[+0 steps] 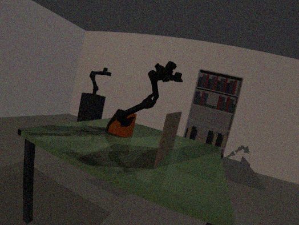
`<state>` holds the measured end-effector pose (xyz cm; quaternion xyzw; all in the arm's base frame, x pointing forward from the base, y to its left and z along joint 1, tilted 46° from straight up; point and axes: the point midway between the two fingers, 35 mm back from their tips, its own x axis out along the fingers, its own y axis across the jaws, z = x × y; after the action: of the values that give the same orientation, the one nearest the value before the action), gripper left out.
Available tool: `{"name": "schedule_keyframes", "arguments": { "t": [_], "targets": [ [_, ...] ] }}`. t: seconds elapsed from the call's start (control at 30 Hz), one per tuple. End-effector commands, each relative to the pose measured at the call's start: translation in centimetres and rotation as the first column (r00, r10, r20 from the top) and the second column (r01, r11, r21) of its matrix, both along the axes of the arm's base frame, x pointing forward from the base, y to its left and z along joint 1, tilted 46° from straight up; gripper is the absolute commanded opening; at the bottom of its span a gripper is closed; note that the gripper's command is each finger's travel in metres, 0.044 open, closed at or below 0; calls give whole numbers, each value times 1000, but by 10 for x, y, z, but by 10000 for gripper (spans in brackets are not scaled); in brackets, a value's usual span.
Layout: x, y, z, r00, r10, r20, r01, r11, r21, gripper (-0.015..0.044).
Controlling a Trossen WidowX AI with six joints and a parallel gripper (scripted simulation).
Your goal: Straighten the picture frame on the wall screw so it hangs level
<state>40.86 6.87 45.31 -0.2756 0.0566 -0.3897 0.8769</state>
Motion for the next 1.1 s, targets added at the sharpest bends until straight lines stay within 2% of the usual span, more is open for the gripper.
{"name": "schedule_keyframes", "arguments": {
  "t": [0.0, 0.13, 0.17, 0.37, 0.53, 0.67, 0.83, 1.07],
  "targets": [
    [-1, 3, 1, 1000, 10, 6, -10, 1000, 1, 374],
    [-31, 51, 22, 972, 199, 127, -201, 980, 5, 269],
    [-42, 64, 28, 954, 252, 164, -256, 967, 4, 260],
    [-123, 117, 63, 771, 501, 393, -534, 845, -28, 260],
    [-198, 127, 85, 557, 597, 578, -696, 715, -67, 260],
    [-254, 111, 94, 384, 590, 710, -782, 617, -90, 260],
    [-306, 69, 92, 208, 490, 846, -854, 513, -88, 260],
    [-336, -12, 59, 103, 240, 965, -919, 394, 0, 260]
  ]
}}
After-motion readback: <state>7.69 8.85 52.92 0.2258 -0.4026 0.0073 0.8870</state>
